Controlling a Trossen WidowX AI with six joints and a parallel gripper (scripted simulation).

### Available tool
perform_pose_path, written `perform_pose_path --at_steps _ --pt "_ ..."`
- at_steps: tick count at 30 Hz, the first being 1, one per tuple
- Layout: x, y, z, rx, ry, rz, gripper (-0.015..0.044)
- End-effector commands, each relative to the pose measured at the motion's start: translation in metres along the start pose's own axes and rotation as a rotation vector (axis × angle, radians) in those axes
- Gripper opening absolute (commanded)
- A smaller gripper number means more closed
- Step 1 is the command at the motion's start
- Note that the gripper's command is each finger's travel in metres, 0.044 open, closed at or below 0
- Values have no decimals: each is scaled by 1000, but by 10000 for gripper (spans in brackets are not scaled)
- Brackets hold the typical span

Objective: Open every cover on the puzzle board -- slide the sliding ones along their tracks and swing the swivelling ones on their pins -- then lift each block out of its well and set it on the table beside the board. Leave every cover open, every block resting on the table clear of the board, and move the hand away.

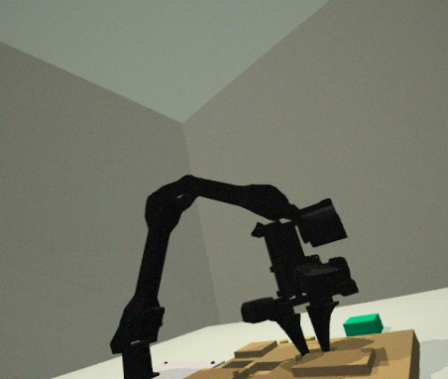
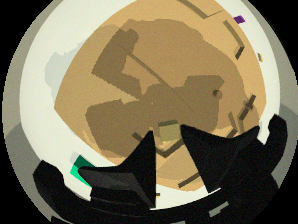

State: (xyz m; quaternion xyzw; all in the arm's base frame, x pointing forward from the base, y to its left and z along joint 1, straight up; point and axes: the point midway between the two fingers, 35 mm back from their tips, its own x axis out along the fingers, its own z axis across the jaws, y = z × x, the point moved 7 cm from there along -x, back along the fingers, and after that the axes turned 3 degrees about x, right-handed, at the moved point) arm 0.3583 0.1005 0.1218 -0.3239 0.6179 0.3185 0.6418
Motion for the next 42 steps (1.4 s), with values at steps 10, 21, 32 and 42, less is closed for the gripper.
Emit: perform_pose_path --at_steps 10,21,32,42 --pt "0 0 0 0 1 0 84" --pt "-7 0 0 0 1 1 80" --pt "-21 -1 0 -1 2 3 80" --pt "-34 0 -1 -1 2 5 80"
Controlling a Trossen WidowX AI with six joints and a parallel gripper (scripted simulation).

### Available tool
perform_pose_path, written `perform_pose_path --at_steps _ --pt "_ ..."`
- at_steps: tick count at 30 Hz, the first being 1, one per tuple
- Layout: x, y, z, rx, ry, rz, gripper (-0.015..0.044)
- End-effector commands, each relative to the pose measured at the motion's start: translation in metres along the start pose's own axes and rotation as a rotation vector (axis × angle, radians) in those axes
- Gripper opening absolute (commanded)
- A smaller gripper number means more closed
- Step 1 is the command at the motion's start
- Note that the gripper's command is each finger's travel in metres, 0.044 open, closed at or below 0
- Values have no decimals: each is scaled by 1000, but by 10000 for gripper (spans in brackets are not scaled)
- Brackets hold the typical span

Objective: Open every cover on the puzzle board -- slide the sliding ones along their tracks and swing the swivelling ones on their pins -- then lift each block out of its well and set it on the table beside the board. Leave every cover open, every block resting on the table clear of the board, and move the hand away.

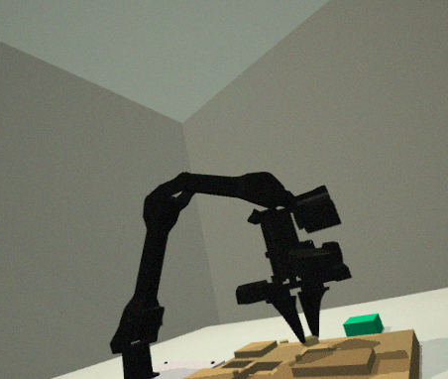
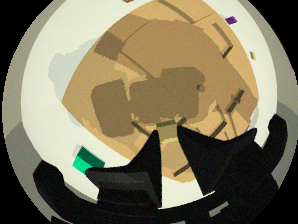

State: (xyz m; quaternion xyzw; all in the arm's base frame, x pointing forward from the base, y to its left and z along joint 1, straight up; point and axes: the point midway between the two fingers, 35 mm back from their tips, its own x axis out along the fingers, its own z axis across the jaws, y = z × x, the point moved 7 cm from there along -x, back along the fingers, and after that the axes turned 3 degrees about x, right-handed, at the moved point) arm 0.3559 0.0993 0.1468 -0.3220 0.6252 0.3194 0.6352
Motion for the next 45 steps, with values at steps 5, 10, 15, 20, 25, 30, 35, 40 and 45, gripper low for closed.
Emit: perform_pose_path --at_steps 5,10,15,20,25,30,35,40,45 --pt "-15 -1 0 -3 -13 -7 80" --pt "-21 0 0 -3 -13 -6 80" --pt "-27 -1 0 -3 -13 -6 80" --pt "-40 -1 0 -3 -13 -6 80" --pt "-52 -1 0 -3 -13 -6 80" --pt "-65 0 0 -3 -13 -6 80" --pt "-69 -2 -3 -3 -13 -6 80" --pt "-69 -15 -17 -3 -12 -7 80" --pt "-69 -27 -33 -3 -10 -8 80"
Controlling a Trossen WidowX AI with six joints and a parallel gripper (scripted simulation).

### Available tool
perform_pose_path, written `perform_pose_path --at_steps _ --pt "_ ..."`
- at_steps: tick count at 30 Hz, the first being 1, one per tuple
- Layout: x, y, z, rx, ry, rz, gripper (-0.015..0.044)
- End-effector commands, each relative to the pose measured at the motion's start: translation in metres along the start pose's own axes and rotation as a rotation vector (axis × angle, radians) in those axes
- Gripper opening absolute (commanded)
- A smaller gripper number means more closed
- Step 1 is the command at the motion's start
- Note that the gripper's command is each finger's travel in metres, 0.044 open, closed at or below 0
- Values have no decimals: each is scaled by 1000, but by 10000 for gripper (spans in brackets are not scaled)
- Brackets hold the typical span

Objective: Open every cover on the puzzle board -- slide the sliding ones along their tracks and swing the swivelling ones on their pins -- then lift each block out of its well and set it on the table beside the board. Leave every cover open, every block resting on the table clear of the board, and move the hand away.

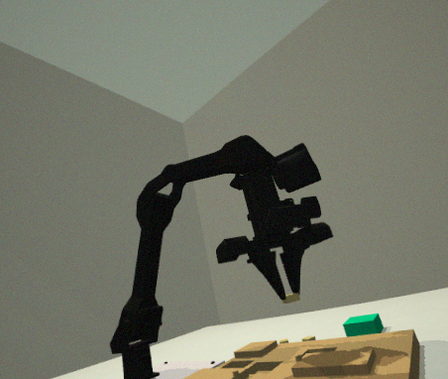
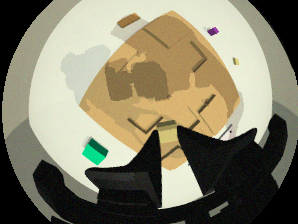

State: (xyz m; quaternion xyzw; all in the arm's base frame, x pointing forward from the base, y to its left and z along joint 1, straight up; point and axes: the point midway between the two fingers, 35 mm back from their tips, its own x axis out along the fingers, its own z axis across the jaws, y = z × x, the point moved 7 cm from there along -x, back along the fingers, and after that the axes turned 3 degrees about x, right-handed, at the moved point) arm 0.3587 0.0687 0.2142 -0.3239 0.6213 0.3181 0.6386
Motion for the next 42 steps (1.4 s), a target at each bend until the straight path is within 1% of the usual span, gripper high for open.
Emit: perform_pose_path --at_steps 1,22,42 --pt "-2 -8 -14 -2 -3 0 80" --pt "-2 -48 -86 -2 3 -3 80" --pt "-3 -69 -163 -2 9 -5 80"
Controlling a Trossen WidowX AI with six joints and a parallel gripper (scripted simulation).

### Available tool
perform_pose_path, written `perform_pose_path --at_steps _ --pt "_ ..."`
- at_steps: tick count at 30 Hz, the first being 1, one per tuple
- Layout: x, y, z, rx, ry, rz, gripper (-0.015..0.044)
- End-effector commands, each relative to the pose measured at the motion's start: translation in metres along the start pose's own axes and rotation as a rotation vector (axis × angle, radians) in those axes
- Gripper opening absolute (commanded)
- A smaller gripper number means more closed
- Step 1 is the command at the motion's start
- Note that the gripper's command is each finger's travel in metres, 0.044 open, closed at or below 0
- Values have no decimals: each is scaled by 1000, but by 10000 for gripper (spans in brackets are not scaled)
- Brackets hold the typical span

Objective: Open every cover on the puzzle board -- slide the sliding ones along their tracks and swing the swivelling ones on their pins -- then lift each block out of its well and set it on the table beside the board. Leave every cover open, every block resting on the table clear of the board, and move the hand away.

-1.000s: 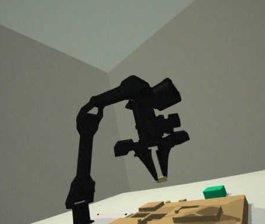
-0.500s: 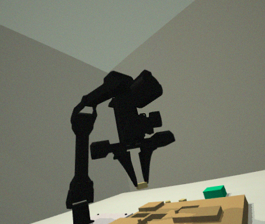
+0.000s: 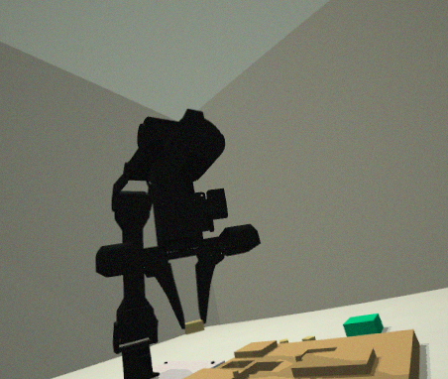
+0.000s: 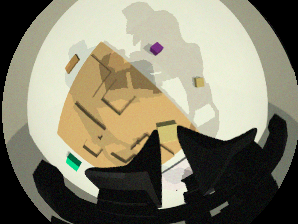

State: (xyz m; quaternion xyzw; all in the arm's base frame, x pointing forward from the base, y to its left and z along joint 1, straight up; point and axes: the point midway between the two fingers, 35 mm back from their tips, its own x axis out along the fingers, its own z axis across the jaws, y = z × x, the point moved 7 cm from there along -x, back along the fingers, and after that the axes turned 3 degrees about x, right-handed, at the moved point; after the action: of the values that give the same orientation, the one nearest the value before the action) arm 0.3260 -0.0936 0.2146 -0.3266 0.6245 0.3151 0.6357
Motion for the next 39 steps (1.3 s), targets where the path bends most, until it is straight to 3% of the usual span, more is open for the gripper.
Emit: perform_pose_path --at_steps 1,31,39 --pt "-1 -1 -16 -3 -2 -2 80" --pt "1 5 -133 -3 7 -1 80" --pt "7 5 -138 -3 7 -1 80"
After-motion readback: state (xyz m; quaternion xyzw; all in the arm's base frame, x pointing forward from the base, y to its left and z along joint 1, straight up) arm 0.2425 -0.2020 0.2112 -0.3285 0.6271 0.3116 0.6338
